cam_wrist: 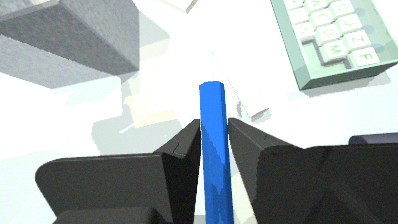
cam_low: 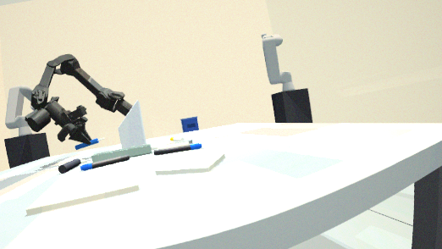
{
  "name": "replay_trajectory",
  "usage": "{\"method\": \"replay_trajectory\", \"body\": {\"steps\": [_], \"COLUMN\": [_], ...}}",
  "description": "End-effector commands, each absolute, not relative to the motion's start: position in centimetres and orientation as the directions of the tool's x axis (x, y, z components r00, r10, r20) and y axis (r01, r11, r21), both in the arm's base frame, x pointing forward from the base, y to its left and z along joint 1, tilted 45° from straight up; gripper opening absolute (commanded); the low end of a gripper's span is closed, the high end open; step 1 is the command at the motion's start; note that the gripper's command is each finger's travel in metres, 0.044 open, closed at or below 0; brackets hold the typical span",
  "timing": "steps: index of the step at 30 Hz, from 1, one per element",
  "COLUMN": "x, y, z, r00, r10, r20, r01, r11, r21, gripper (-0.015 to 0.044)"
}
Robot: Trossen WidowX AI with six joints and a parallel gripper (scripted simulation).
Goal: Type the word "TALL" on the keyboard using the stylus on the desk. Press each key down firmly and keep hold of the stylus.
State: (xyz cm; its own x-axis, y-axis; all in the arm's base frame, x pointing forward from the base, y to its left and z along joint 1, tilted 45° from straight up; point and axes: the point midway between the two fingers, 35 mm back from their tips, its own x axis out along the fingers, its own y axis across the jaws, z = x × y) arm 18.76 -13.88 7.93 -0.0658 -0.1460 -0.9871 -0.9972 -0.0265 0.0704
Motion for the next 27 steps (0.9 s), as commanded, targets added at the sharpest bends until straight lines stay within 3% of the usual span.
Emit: {"method": "replay_trajectory", "body": {"steps": [1, 27], "x": [19.7, 24.0], "y": [-13.2, -8.3], "z": [7.7, 5.5], "r00": [-0.090, -0.291], "r10": [-0.121, -0.038], "r20": [-0.989, -0.956], "r01": [-0.994, -0.720], "r11": [0.071, 0.667], "r21": [0.082, 0.192], "gripper": [0.0000, 0.0000]}}
